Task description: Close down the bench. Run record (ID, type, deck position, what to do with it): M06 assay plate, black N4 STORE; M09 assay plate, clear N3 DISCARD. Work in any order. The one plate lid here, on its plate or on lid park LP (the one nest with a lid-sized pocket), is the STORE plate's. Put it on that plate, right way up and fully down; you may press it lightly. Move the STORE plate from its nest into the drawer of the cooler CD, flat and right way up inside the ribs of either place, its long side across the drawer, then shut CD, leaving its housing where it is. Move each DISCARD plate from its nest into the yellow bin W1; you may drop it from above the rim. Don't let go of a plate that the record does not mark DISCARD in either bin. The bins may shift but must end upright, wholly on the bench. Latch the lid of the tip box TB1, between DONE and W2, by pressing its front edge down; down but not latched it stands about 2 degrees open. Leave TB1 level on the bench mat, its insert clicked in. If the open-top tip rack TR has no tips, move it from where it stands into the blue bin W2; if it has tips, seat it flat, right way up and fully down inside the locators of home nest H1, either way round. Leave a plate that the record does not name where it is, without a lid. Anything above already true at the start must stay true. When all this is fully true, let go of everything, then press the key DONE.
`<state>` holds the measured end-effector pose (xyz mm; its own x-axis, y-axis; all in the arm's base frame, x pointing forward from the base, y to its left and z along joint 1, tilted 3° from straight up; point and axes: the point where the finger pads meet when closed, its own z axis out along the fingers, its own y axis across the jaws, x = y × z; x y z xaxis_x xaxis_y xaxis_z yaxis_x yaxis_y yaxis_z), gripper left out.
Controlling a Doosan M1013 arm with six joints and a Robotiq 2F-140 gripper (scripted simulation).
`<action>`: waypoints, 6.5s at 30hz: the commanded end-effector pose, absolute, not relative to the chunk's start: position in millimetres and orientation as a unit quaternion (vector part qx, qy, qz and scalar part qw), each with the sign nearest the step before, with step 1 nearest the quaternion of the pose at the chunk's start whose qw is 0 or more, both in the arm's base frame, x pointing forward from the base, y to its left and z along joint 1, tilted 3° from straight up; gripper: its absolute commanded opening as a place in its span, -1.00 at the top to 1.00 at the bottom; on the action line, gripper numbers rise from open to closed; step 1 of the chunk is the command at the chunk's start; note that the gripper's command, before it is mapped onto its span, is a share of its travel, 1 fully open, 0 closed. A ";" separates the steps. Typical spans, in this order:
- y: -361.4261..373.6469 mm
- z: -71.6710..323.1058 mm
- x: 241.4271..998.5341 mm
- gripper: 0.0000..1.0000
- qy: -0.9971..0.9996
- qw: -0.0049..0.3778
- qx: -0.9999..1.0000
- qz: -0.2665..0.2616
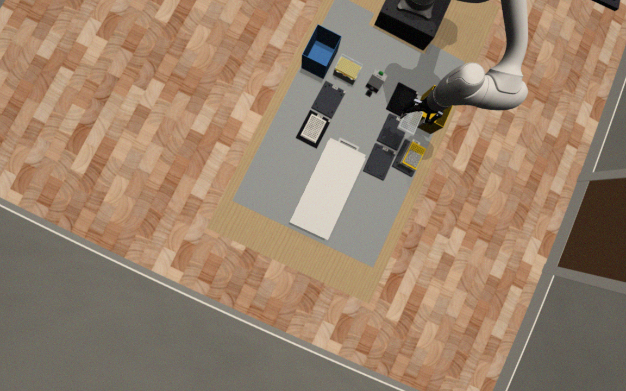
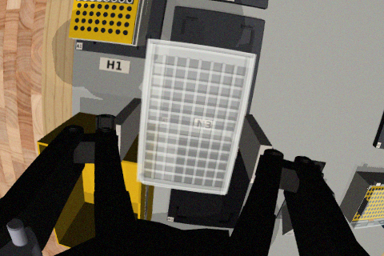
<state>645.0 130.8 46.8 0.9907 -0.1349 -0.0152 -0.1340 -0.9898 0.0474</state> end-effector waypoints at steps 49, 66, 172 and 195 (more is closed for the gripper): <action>216.1 45.0 556.5 1.00 -0.067 0.023 0.997 -0.009; 243.9 44.4 527.7 1.00 -0.067 0.023 0.997 -0.009; 90.7 75.9 466.8 1.00 -0.104 0.023 0.994 -0.008; 11.2 91.1 444.3 1.00 -0.104 0.023 0.994 -0.008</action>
